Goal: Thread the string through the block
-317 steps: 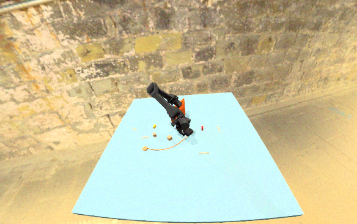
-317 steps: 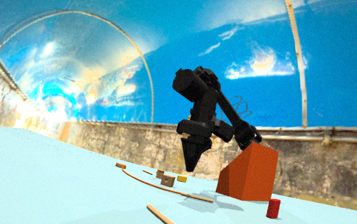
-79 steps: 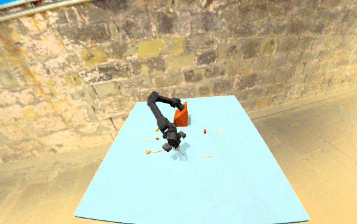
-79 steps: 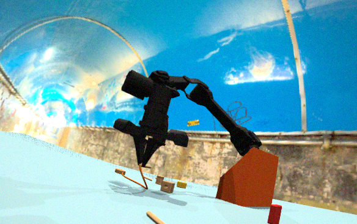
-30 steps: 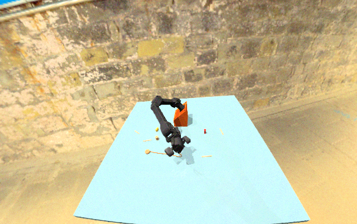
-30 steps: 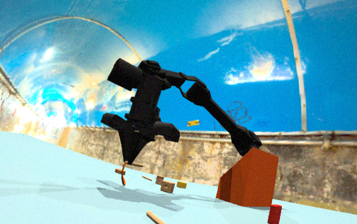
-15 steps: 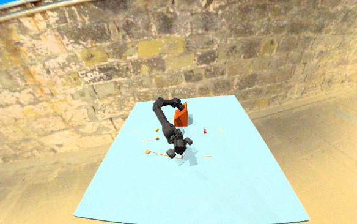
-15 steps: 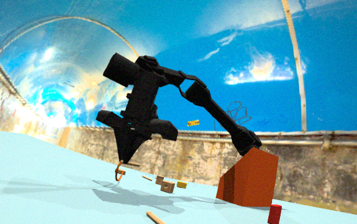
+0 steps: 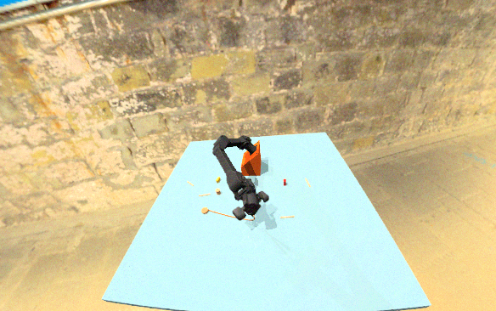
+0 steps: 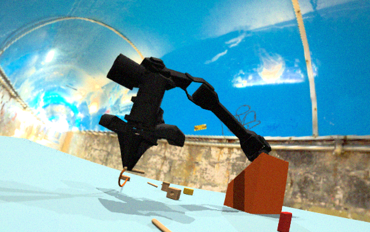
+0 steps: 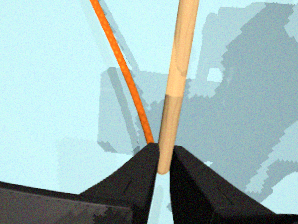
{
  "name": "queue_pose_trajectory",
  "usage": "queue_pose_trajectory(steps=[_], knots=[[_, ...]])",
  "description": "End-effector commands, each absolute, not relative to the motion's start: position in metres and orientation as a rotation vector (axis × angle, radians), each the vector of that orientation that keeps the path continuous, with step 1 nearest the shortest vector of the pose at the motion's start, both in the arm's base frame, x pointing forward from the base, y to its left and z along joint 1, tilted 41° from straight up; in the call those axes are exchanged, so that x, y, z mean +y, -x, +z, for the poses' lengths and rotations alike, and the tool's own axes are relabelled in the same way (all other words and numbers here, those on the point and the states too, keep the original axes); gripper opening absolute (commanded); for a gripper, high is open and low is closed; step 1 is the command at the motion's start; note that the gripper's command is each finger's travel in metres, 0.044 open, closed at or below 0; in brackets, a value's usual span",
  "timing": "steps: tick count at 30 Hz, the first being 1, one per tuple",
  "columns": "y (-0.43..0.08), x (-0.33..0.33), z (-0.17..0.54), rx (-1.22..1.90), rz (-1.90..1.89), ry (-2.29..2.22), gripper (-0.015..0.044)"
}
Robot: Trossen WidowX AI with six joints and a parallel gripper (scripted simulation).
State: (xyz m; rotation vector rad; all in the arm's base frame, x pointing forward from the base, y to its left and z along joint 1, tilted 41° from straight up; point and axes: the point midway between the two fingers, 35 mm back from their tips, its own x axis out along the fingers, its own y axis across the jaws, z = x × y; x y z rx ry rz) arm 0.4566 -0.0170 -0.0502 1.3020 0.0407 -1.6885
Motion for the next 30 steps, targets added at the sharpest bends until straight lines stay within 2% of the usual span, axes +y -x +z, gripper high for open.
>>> queue_pose_trajectory(steps=[1,30], knots=[[-0.453,-0.017,-0.054,0.047,-1.689,-1.304,0.0000],[-0.428,-0.027,-0.079,0.047,-1.691,-1.301,0.0000]])
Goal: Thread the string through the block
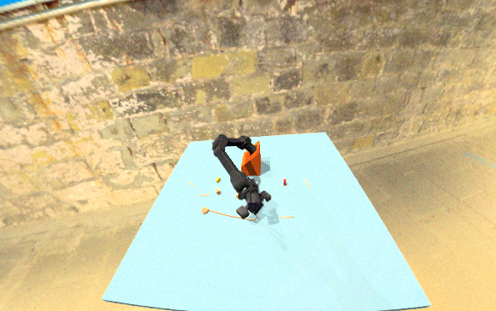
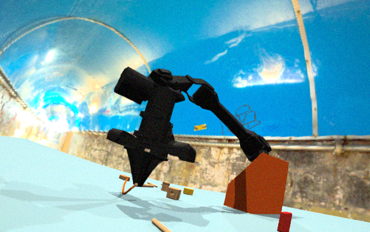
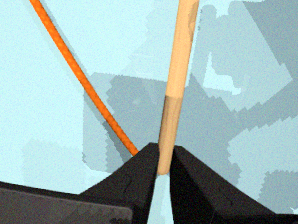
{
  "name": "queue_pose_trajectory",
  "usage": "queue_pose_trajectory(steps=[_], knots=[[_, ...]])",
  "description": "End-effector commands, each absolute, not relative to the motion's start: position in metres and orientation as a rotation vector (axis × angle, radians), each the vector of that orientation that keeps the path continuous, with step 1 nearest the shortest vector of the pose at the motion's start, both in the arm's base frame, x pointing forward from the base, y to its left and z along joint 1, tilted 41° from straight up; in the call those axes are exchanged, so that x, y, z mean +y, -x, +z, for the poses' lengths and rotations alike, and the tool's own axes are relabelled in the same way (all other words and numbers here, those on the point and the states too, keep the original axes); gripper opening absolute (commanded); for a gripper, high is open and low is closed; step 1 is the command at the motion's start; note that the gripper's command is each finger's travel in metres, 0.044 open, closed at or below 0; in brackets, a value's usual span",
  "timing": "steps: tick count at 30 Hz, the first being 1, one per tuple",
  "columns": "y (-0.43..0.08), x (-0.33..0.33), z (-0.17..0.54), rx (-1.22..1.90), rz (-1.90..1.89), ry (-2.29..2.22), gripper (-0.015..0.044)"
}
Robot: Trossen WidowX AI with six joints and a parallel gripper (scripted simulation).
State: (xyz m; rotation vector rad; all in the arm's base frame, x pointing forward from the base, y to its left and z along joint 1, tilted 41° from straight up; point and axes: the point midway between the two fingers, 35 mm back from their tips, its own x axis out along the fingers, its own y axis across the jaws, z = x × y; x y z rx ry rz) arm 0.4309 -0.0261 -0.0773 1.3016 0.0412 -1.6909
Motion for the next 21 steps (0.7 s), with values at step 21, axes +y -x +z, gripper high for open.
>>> queue_pose_trajectory(steps=[21], knots=[[-0.410,-0.033,-0.091,0.047,-1.692,-1.299,0.0000]])
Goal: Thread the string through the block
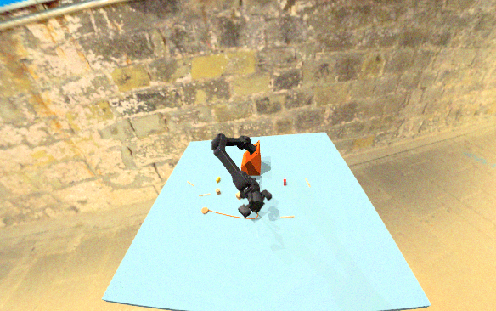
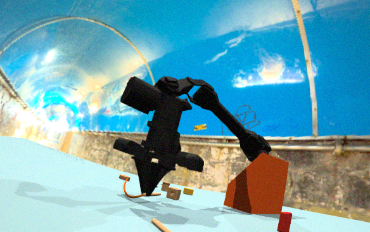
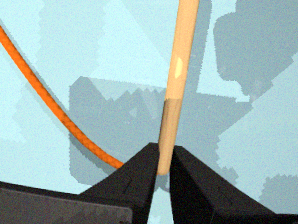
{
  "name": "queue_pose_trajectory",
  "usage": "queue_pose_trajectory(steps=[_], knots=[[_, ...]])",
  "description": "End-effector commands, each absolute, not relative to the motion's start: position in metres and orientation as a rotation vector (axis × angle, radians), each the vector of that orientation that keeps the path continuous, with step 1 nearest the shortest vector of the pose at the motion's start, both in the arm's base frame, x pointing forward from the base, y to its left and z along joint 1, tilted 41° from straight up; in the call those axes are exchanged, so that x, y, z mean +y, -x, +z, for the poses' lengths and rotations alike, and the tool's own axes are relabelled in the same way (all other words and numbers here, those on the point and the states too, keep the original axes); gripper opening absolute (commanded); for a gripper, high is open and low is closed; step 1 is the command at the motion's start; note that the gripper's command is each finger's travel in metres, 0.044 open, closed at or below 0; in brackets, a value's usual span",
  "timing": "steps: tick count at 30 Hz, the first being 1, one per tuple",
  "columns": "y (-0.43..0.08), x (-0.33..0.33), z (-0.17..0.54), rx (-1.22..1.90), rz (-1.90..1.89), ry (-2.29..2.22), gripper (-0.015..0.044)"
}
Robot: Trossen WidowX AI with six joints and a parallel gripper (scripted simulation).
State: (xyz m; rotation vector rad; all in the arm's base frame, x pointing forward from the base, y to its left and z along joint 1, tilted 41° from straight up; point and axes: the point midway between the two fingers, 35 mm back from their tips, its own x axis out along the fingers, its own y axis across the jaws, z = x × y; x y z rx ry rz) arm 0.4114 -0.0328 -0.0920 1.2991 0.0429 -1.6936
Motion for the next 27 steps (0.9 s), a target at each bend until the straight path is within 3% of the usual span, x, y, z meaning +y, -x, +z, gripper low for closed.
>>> queue_pose_trajectory(steps=[1,27], knots=[[-0.410,-0.034,-0.091,0.047,-1.692,-1.299,0.0000],[-0.388,-0.053,-0.076,0.048,-1.693,-1.298,0.0000]])
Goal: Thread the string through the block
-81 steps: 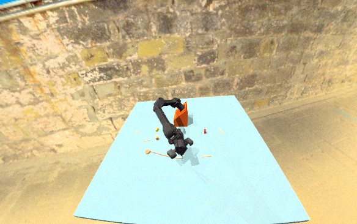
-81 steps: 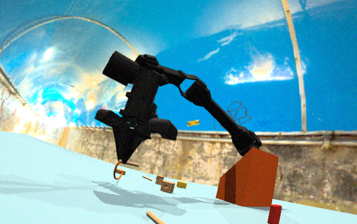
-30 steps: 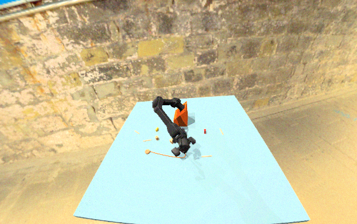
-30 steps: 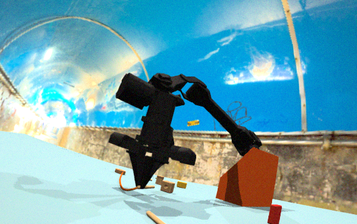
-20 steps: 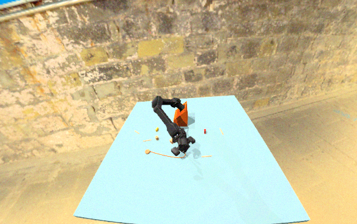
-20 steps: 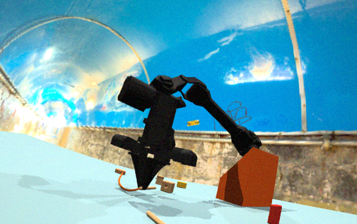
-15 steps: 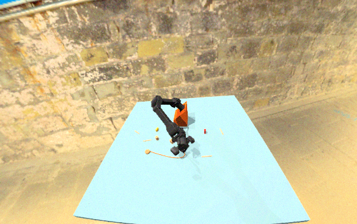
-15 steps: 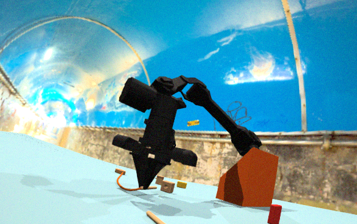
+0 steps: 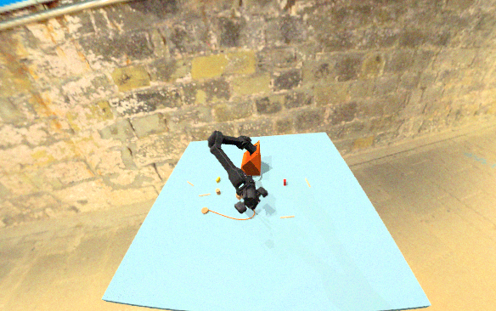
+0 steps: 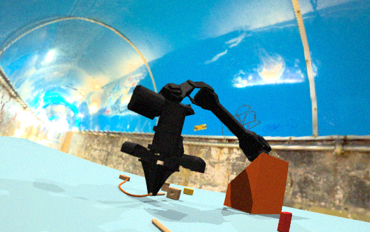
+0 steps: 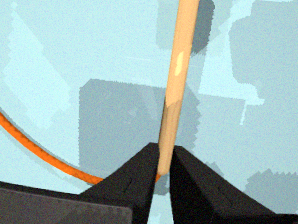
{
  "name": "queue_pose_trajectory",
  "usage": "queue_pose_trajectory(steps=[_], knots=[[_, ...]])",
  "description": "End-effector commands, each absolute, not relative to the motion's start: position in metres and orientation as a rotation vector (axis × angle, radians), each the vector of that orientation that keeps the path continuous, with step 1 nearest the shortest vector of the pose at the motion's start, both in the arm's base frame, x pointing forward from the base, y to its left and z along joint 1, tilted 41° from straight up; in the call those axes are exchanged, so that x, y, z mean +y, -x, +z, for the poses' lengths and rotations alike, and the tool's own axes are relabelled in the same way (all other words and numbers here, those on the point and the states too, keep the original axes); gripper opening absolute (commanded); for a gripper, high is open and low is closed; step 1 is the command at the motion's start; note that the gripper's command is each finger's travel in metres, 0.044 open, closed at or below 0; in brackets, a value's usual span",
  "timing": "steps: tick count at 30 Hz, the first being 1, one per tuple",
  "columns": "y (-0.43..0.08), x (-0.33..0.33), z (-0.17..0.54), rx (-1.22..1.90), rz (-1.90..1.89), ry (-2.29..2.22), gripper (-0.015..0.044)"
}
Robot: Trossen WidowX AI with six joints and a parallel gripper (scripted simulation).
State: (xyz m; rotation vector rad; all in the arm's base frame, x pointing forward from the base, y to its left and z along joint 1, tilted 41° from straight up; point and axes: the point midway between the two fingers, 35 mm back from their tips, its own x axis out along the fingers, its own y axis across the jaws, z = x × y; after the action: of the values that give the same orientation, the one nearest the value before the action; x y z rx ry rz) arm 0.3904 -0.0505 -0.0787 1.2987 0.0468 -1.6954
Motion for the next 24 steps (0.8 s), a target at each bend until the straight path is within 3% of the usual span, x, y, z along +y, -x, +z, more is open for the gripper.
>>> queue_pose_trajectory(steps=[1,24], knots=[[-0.387,-0.053,-0.075,0.048,-1.693,-1.298,0.0000],[-0.364,-0.069,-0.063,0.047,-1.693,-1.295,0.0000]])
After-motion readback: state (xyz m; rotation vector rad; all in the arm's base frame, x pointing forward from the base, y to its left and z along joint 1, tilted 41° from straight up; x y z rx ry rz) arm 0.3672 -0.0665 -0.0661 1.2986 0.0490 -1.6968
